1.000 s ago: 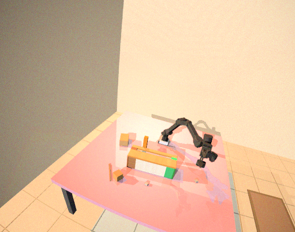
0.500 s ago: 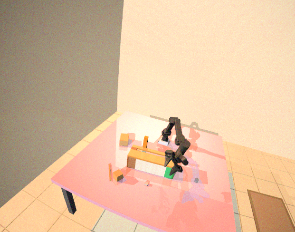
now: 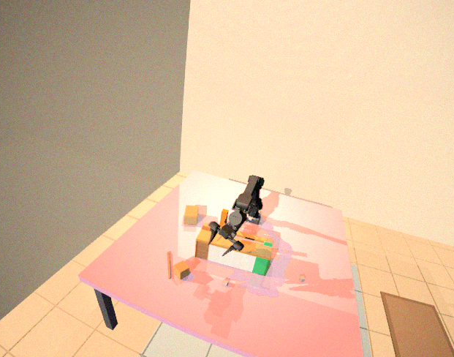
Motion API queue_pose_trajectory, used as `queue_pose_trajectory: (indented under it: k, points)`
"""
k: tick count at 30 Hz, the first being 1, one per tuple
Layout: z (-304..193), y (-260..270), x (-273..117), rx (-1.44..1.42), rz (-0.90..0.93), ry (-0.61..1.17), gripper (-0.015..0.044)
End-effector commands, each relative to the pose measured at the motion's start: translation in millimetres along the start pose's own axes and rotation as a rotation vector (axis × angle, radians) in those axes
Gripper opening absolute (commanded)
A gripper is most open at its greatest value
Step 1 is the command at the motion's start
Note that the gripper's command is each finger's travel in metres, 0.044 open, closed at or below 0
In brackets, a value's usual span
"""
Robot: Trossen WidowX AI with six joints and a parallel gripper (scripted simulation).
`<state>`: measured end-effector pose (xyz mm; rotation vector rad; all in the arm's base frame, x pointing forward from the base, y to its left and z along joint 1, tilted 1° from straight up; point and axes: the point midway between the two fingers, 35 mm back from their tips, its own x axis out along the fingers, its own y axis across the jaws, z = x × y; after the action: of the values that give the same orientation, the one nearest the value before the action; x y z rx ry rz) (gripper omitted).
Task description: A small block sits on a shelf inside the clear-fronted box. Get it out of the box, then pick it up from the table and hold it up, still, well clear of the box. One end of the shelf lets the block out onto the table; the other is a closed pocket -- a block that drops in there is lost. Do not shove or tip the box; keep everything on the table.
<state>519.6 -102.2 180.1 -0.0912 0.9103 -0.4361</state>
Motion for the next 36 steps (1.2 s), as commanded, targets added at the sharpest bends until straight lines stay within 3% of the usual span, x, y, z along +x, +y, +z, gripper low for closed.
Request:
queue_pose_trajectory:
  k: [1,12,36]
  points:
    - [-38.1,-61.7,-3.4,0.376,-0.009,0.210,0.0400]
    - [-134.9,-156.0,-49.6,1.225,-0.195,0.678,0.0400]
    - [-135.9,-136.0,-57.7,1.243,-0.199,0.689,0.0400]
